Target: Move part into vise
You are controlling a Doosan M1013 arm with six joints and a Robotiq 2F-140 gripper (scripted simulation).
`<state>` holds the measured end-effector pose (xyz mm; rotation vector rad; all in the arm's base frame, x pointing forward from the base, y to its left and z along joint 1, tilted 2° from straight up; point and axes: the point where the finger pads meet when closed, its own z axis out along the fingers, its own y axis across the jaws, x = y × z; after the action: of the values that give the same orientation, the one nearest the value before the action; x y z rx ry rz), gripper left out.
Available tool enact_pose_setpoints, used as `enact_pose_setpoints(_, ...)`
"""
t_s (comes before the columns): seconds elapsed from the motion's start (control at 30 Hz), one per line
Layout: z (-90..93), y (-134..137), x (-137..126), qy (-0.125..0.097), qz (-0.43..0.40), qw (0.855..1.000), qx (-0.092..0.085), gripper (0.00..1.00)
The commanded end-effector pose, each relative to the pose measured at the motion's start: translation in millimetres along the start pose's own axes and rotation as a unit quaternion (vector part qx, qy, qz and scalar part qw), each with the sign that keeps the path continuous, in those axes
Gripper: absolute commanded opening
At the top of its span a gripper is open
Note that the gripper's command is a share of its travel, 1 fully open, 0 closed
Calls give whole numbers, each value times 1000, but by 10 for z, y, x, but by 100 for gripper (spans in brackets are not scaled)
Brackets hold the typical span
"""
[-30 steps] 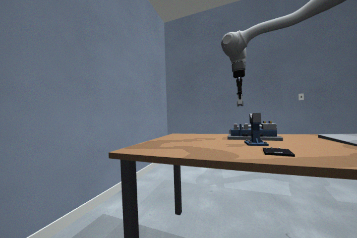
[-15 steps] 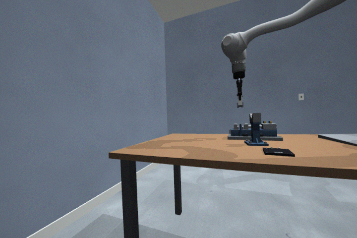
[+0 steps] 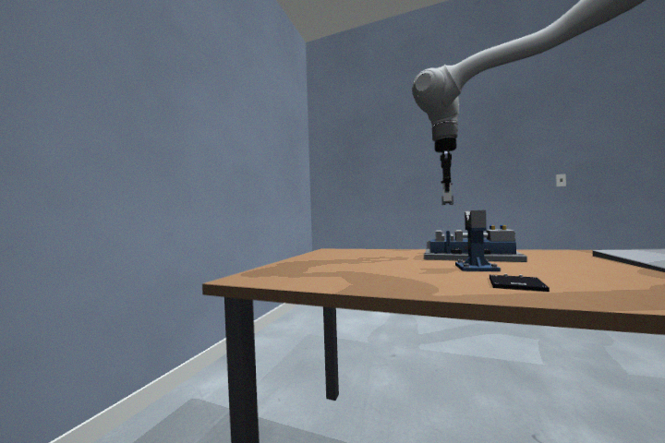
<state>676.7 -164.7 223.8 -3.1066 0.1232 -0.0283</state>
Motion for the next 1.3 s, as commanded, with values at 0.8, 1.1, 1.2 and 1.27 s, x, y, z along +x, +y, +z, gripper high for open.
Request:
enact_pose_setpoints(0.8,423,2,1,0,0,1000,0,0)
enact_pose_setpoints(1.1,556,2,2,0,0,1000,0,0)
enact_pose_setpoints(1.2,590,2,2,0,0,1000,0,0)
enact_pose_setpoints(1.27,600,2,2,0,0,1000,0,0)
